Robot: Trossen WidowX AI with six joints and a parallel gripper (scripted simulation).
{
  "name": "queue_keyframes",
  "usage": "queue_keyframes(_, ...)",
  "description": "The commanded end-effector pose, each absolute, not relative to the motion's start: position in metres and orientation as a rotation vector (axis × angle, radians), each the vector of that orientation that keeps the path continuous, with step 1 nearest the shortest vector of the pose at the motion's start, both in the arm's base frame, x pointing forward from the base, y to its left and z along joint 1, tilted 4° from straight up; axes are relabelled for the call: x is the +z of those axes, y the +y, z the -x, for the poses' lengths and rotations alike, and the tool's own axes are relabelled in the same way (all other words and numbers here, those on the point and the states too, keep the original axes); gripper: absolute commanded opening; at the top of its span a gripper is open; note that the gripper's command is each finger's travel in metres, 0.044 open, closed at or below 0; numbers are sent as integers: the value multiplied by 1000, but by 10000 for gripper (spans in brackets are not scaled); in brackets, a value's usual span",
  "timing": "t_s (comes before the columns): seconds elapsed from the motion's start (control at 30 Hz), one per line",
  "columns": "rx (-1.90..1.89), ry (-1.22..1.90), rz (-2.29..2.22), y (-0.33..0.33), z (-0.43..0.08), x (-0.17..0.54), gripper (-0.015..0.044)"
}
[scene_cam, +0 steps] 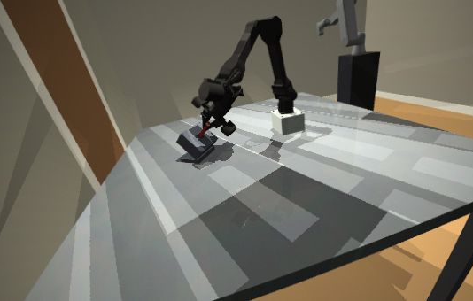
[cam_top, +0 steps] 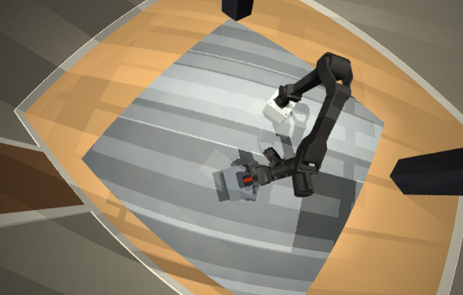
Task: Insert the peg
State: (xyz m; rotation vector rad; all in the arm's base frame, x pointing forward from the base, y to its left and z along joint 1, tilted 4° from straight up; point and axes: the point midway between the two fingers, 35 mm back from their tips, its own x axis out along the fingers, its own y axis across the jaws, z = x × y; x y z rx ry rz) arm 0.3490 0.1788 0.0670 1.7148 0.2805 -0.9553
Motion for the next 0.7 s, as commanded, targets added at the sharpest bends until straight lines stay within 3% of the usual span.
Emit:
queue_keyframes(0.0,-957,288,-1708,179,-349,64,0)
queue_keyframes(0.67,-957,288,-1707,176,-356,58,0)
